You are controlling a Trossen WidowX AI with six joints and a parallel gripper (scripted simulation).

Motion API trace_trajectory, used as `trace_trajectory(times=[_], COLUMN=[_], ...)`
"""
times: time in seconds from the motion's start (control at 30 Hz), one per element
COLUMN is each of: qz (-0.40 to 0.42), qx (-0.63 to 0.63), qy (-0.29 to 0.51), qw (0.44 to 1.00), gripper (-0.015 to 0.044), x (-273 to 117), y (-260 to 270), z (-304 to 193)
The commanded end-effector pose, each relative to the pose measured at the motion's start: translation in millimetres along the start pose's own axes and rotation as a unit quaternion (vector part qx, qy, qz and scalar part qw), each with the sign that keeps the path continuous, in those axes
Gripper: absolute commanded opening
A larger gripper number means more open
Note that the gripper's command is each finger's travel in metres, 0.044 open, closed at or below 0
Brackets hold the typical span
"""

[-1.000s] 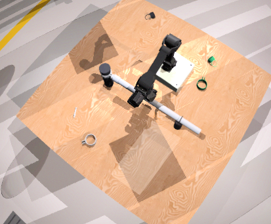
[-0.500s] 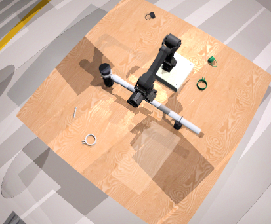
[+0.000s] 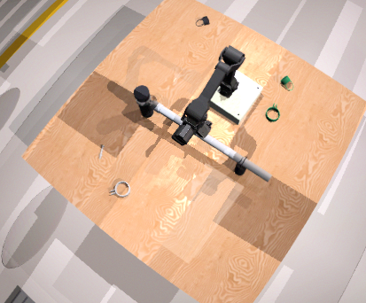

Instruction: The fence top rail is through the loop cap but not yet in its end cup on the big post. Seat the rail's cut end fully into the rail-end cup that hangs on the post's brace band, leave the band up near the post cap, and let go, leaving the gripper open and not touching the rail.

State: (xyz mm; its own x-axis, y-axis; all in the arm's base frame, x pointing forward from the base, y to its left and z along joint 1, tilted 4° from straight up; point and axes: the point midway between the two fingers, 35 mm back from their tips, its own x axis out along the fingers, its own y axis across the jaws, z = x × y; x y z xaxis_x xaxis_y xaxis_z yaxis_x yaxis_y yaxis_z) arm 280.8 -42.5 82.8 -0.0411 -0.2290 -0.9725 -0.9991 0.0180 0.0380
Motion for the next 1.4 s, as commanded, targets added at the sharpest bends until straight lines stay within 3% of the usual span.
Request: trace_trajectory(times=[0.0, 1.37], qz=[-0.001, 0.004], qx=[0.0, -0.001], qy=[0.0, -0.005], qw=[1.0, 1.0], gripper=[0.0, 0.0], x=[-0.1, 7.9], y=[-0.1, 0.3], z=[-0.5, -28.3])
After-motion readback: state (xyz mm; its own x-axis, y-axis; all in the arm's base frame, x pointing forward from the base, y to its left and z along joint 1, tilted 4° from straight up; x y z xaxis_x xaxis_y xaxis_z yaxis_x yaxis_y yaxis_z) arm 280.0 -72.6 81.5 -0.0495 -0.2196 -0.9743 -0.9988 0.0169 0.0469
